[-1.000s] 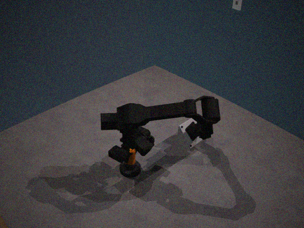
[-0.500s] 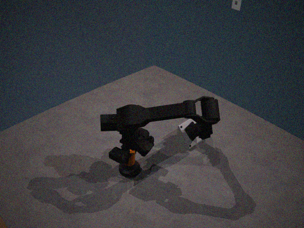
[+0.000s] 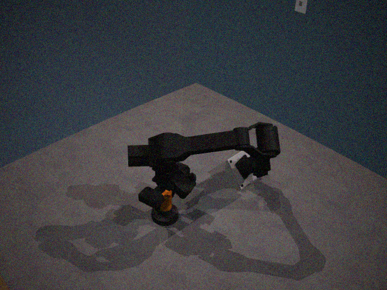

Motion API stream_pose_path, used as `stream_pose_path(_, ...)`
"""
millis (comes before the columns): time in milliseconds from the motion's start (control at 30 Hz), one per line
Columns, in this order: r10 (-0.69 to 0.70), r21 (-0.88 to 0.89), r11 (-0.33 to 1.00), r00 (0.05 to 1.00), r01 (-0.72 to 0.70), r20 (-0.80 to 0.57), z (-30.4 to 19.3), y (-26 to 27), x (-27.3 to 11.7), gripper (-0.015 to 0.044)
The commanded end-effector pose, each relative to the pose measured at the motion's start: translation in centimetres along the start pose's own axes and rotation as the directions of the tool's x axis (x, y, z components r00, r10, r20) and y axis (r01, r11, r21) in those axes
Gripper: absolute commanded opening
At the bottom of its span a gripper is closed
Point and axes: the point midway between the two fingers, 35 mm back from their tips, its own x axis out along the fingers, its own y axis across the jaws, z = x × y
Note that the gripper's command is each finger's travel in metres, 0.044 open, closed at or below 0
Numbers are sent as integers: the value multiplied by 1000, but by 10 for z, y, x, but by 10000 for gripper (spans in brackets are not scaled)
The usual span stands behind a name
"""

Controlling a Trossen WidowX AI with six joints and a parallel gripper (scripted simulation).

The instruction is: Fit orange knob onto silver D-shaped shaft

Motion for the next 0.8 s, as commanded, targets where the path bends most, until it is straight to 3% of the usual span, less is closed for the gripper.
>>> stream_pose_path(0,0,3,1000,1000,0,0,0,0,0,440)
stream_pose_path(233,0,3,1000,1000,0,-1,-1,-1,-9,440)
stream_pose_path(467,2,1,1000,1000,-2,-3,-1,0,-92,440)
stream_pose_path(767,2,1,1000,1000,-2,-3,-3,-3,-95,440)
